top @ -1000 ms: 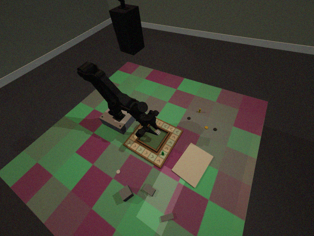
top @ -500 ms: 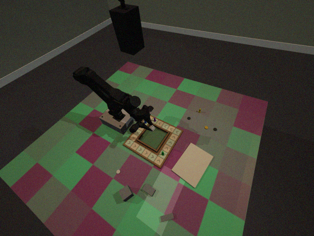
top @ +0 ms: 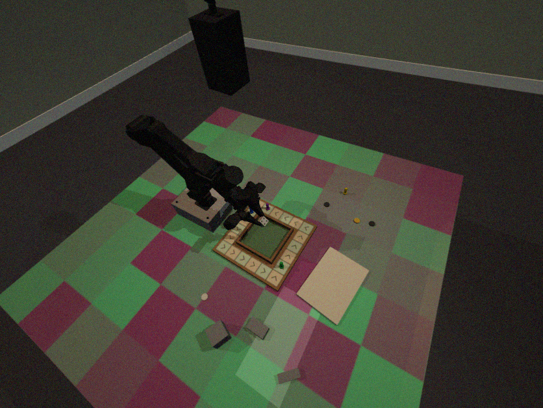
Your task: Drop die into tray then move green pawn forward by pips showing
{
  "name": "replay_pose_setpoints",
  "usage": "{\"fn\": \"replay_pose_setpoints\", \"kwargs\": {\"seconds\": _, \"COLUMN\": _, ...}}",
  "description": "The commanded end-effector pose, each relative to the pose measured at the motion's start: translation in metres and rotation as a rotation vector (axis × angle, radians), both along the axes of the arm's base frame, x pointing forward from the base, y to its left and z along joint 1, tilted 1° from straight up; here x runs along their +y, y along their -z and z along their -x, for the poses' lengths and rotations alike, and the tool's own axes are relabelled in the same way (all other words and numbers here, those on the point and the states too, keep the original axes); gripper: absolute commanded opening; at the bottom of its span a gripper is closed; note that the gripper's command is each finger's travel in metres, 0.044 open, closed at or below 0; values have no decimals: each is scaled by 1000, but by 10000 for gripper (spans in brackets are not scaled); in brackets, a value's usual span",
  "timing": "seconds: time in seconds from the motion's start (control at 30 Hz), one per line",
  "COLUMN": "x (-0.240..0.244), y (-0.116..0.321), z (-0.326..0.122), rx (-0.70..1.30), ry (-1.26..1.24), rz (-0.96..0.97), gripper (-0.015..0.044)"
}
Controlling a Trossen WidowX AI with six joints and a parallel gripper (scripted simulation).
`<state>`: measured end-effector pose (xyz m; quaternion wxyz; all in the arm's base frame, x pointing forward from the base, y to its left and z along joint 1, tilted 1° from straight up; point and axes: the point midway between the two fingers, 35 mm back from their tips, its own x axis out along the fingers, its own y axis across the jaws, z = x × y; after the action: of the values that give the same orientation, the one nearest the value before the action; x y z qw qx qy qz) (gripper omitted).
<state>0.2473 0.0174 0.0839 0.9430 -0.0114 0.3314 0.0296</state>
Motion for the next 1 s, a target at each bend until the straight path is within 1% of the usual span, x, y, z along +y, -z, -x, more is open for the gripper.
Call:
{"fn": "replay_pose_setpoints", "kwargs": {"seconds": 0.0, "x": 0, "y": 0, "z": 0, "rx": -1, "ry": 0, "rz": 0, "gripper": 158}}
{"fn": "replay_pose_setpoints", "kwargs": {"seconds": 0.1, "x": 0, "y": -2, "z": 0, "rx": -1, "ry": 0, "rz": 0, "gripper": 236}}
{"fn": "replay_pose_setpoints", "kwargs": {"seconds": 0.23, "x": 0, "y": -38, "z": 1, "rx": -1, "ry": -7, "rz": 2, "gripper": 341}}
{"fn": "replay_pose_setpoints", "kwargs": {"seconds": 0.37, "x": 0, "y": -40, "z": 2, "rx": -1, "ry": -7, "rz": 2, "gripper": 440}}
{"fn": "replay_pose_setpoints", "kwargs": {"seconds": 0.47, "x": 0, "y": -37, "z": -1, "rx": 75, "ry": -7, "rz": 7, "gripper": 440}}
{"fn": "replay_pose_setpoints", "kwargs": {"seconds": 0.7, "x": 1, "y": -21, "z": -12, "rx": 429, "ry": -6, "rz": 30, "gripper": 440}}
{"fn": "replay_pose_setpoints", "kwargs": {"seconds": 0.97, "x": 2, "y": 0, "z": -21, "rx": 782, "ry": -5, "rz": 54, "gripper": 440}}
